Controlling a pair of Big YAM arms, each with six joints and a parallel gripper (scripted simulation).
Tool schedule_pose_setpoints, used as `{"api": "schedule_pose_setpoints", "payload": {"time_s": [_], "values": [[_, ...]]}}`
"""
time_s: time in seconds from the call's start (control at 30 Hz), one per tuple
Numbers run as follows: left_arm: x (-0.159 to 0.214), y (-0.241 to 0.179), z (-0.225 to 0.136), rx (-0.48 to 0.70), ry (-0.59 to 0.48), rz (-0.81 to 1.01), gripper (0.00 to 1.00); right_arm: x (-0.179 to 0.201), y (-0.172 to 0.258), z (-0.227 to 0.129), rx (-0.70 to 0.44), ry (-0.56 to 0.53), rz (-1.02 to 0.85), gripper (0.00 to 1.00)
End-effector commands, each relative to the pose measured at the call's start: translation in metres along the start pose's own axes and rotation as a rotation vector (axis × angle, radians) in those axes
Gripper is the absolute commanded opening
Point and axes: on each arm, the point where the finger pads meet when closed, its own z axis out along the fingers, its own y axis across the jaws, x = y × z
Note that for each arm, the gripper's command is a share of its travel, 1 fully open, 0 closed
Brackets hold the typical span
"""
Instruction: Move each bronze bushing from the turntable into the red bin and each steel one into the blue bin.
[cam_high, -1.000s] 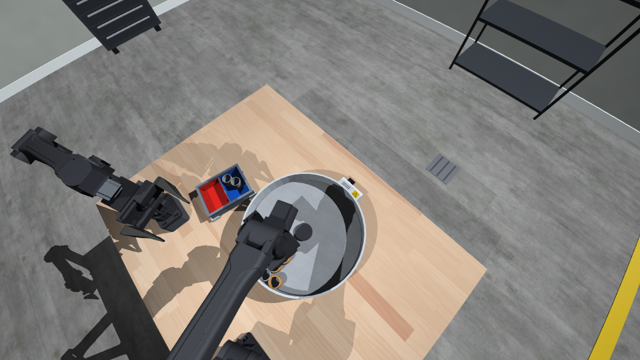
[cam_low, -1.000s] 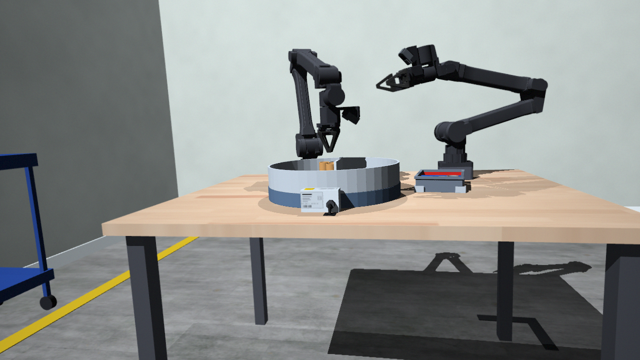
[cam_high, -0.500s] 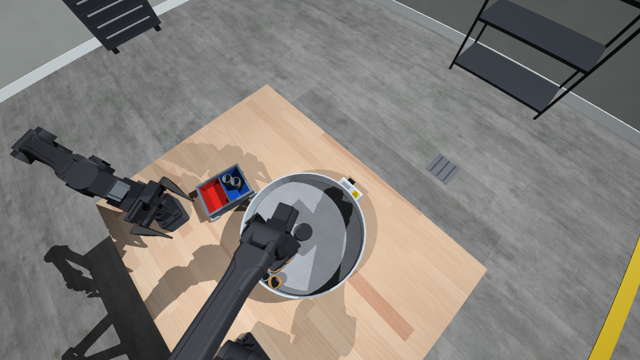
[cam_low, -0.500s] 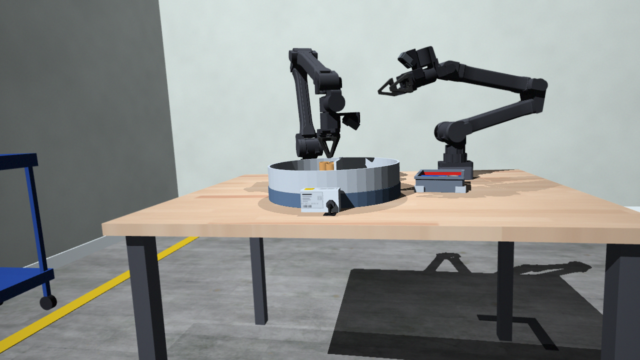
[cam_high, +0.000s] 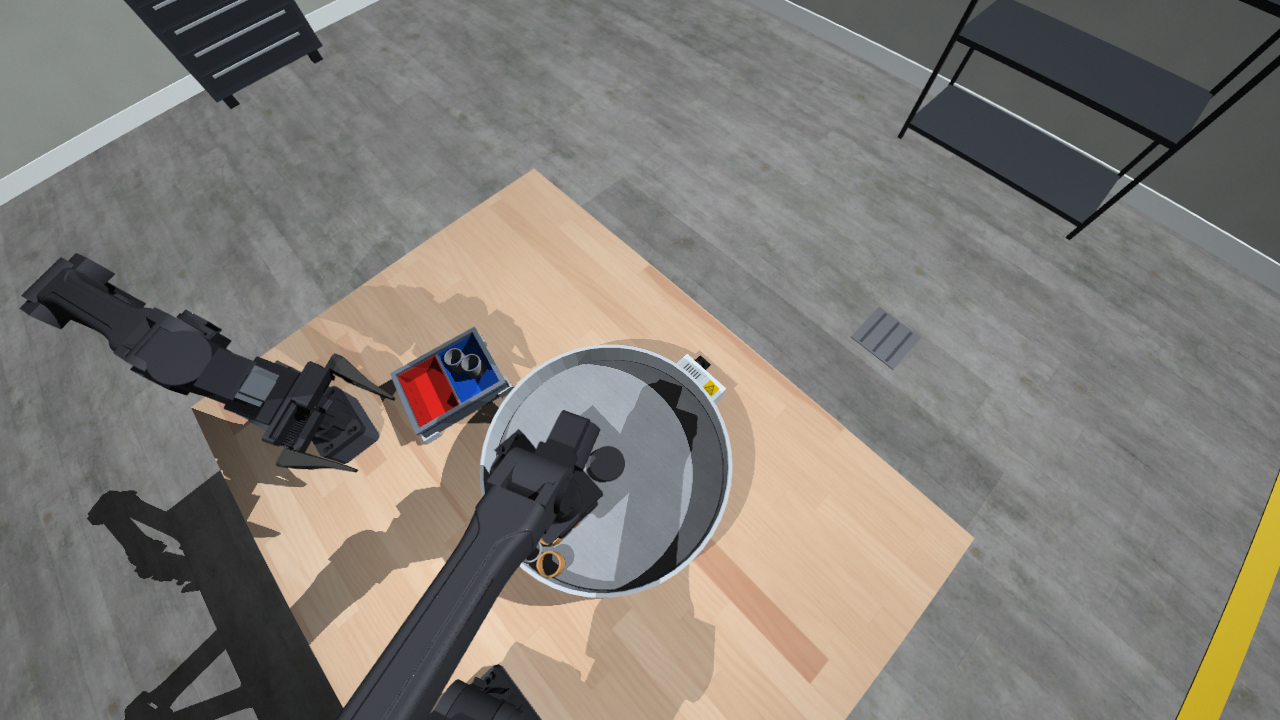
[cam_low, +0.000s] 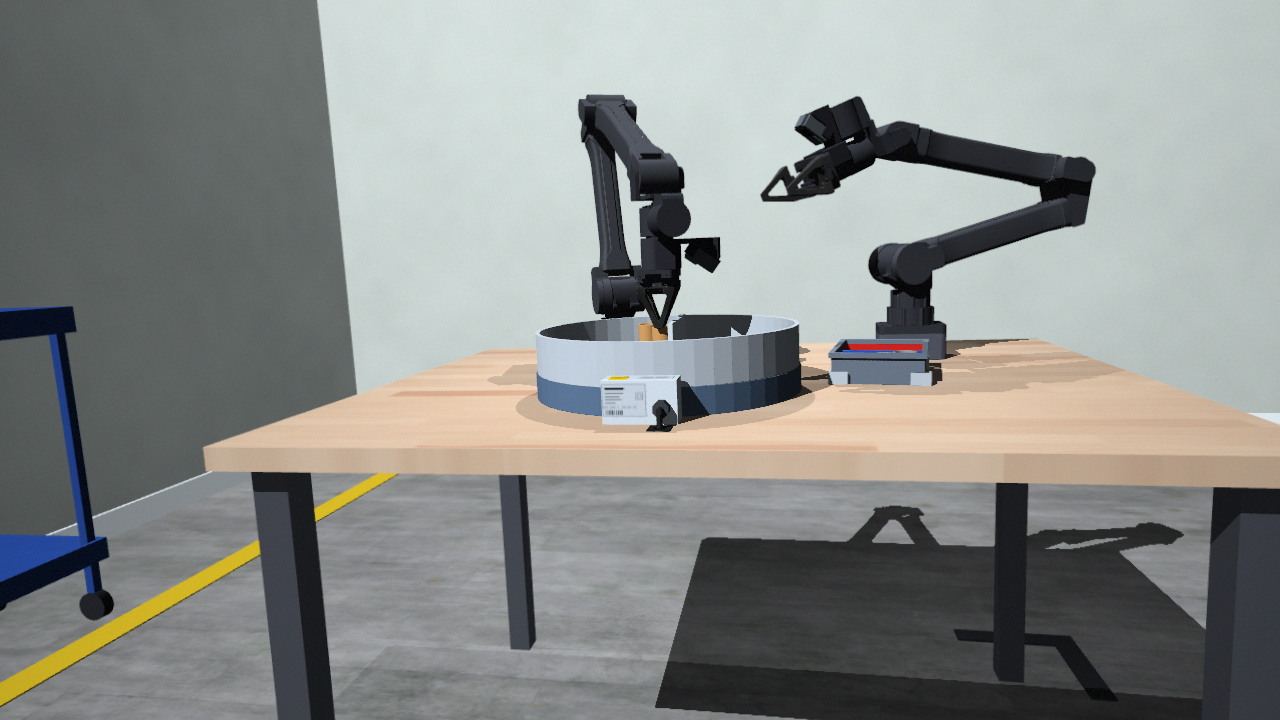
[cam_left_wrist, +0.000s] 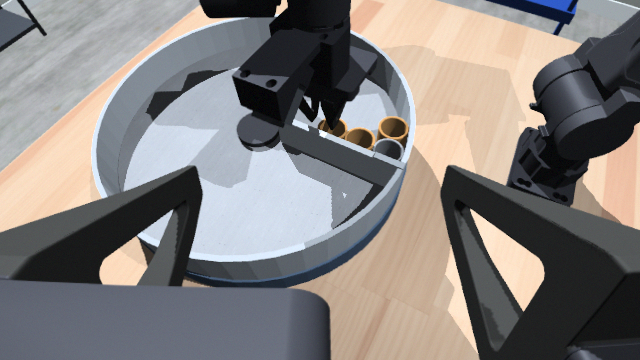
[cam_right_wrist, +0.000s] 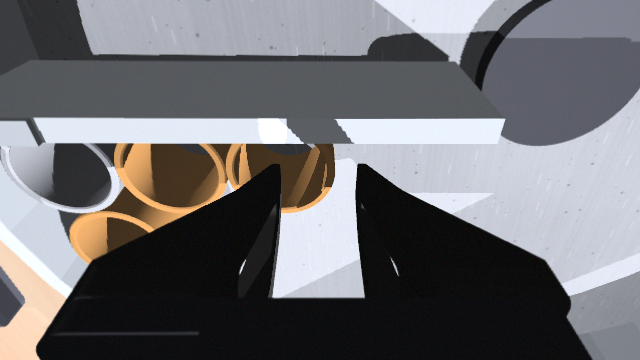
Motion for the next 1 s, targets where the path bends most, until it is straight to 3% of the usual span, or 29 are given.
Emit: {"api": "schedule_pose_setpoints", "payload": {"time_s": [0.0,0.27,0.3,0.37,0.4,0.67,0.97], "values": [[-0.008,0.002,-0.004,-0.007,-0.010,-0.015,1.00,-0.007,-0.009,0.003,0.014,-0.006,-0.019,0.29],[-0.009,0.002,-0.004,-0.007,-0.012,-0.015,1.00,-0.003,-0.001,0.022,-0.005,0.003,-0.018,0.29],[-0.009,0.002,-0.004,-0.007,-0.012,-0.015,1.00,-0.008,-0.011,0.013,0.018,-0.008,-0.018,0.21],[-0.009,0.002,-0.004,-0.007,-0.012,-0.015,1.00,-0.008,-0.011,0.013,0.018,-0.008,-0.018,0.21],[-0.009,0.002,-0.004,-0.007,-0.012,-0.015,1.00,-0.008,-0.011,0.014,0.017,-0.007,-0.018,0.14],[-0.014,0.002,-0.005,-0.006,-0.026,-0.008,1.00,-0.004,-0.008,0.010,0.019,-0.009,-0.004,0.03],[-0.014,0.002,-0.005,-0.006,-0.026,-0.008,1.00,-0.008,-0.013,-0.044,0.047,-0.023,-0.017,0.00]]}}
